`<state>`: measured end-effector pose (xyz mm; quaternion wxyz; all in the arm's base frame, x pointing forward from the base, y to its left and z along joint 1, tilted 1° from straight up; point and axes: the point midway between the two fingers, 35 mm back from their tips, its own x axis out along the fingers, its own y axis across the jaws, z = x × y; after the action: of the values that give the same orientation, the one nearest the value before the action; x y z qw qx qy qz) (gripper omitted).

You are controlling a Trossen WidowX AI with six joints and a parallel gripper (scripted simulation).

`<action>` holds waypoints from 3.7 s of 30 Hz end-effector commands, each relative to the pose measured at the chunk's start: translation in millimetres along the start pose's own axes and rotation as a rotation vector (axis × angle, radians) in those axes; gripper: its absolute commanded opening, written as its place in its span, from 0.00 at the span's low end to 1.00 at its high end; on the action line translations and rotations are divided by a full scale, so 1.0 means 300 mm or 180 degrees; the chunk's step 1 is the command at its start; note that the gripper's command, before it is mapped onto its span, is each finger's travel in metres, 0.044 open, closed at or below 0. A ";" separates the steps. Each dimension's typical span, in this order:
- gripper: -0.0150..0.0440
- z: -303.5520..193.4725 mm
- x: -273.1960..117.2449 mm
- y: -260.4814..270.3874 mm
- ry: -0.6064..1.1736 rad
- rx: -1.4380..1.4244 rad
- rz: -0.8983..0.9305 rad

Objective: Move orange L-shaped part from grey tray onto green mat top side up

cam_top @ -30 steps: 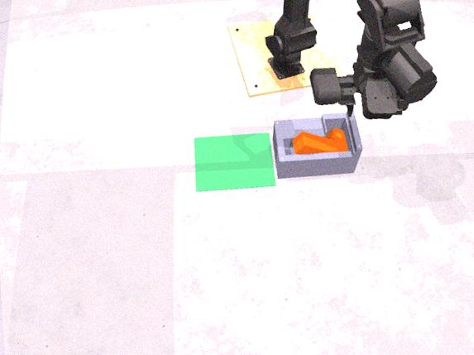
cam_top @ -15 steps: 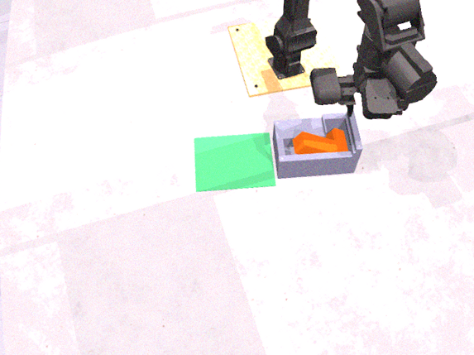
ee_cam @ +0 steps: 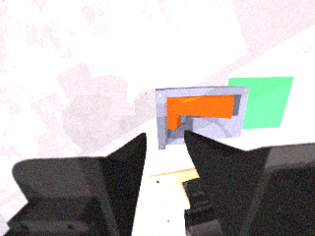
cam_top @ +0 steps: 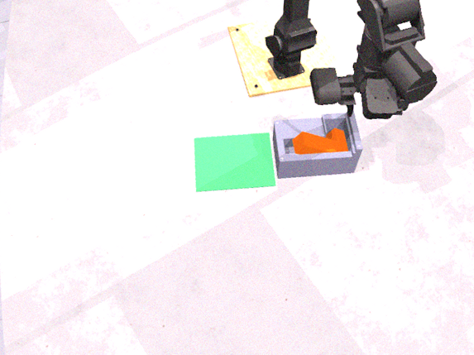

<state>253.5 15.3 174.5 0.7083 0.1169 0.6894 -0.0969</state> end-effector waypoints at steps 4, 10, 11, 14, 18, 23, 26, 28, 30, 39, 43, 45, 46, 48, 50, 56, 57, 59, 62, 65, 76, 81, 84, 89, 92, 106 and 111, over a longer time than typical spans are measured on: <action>0.56 0.001 0.001 0.000 -0.0004 0.0003 0.0001; 0.56 0.001 0.001 0.000 -0.0004 0.0003 0.0001; 0.56 0.001 0.001 0.000 -0.0004 0.0003 0.0001; 0.56 0.001 0.001 0.000 -0.0004 0.0003 0.0001; 0.56 0.001 0.001 0.000 -0.0004 0.0003 0.0001; 0.56 0.004 0.060 0.000 0.0009 -0.0002 -0.0007; 0.56 0.001 0.160 -0.004 0.0024 -0.0006 -0.0020; 0.56 -0.005 0.216 -0.008 0.0034 -0.0008 -0.0027; 0.56 -0.009 0.237 -0.010 0.0037 -0.0008 -0.0030; 0.56 -0.009 0.239 -0.010 0.0037 -0.0008 -0.0030; 0.56 -0.008 0.255 -0.010 0.0037 -0.0008 -0.0030; 0.56 -0.008 0.266 -0.010 0.0037 -0.0008 -0.0030; 0.56 -0.007 0.272 -0.010 0.0037 -0.0008 -0.0030; 0.56 -0.007 0.283 -0.010 0.0037 -0.0008 -0.0030; 0.56 -0.007 0.294 -0.010 0.0037 -0.0008 -0.0030; 0.56 -0.008 0.327 -0.010 0.0037 -0.0008 -0.0030; 0.56 -0.009 0.333 -0.010 0.0037 -0.0008 -0.0030; 0.56 -0.009 0.344 -0.011 0.0037 -0.0008 -0.0030; 0.56 -0.010 0.356 -0.011 0.0037 -0.0008 -0.0030; 0.56 -0.011 0.357 -0.011 0.0037 -0.0008 -0.0030; 0.56 -0.011 0.357 -0.011 0.0037 -0.0008 -0.0030; 0.56 -0.006 0.349 -0.006 0.0020 -0.0014 -0.0007; 0.56 -0.006 0.349 -0.006 0.0020 -0.0014 -0.0007; 0.56 -0.007 0.340 0.003 0.0024 -0.0013 -0.0011; 0.56 -0.009 0.319 0.021 0.0033 -0.0010 -0.0021; 0.56 -0.001 0.019 -0.002 0.0037 -0.0008 -0.0030; 0.56 -0.006 -0.010 -0.008 0.0037 -0.0008 -0.0030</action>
<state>255.5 15.8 170.4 0.7099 0.1177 0.6875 -0.0972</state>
